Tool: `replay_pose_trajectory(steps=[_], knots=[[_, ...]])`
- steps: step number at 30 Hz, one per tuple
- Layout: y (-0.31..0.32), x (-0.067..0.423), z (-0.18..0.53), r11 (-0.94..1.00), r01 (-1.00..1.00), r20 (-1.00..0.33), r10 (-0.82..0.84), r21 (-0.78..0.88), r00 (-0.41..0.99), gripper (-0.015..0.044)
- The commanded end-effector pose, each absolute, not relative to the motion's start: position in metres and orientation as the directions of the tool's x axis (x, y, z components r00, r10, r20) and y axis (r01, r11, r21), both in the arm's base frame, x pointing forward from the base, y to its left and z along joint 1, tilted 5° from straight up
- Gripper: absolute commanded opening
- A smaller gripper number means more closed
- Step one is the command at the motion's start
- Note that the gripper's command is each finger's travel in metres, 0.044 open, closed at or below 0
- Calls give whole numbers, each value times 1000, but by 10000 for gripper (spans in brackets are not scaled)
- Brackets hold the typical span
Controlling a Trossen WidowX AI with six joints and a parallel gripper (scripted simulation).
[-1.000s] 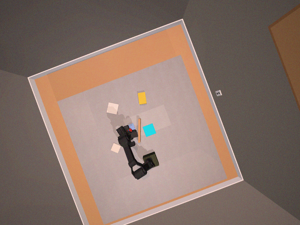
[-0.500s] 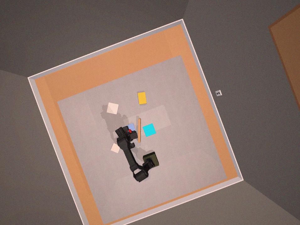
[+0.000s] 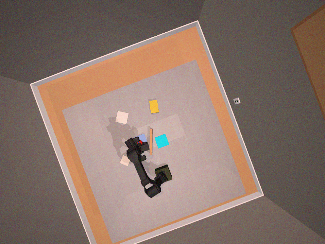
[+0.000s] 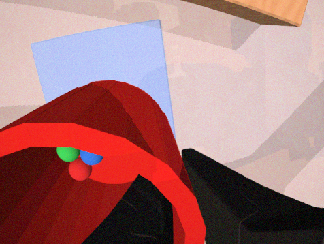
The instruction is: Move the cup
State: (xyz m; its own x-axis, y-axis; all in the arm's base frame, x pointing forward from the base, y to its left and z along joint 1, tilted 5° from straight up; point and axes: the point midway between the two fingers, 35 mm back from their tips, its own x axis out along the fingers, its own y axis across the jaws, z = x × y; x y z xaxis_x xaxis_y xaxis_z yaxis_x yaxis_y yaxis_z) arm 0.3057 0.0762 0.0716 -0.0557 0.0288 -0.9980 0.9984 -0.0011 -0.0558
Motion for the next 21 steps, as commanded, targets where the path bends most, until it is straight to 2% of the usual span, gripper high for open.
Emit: replay_pose_trajectory(steps=[1, 21], knots=[[76, 306, 72, -1, 998, -998, 29, -56, -56, 0], [47, 296, 72, 1, 999, -998, 28, -54, -54, 0]])
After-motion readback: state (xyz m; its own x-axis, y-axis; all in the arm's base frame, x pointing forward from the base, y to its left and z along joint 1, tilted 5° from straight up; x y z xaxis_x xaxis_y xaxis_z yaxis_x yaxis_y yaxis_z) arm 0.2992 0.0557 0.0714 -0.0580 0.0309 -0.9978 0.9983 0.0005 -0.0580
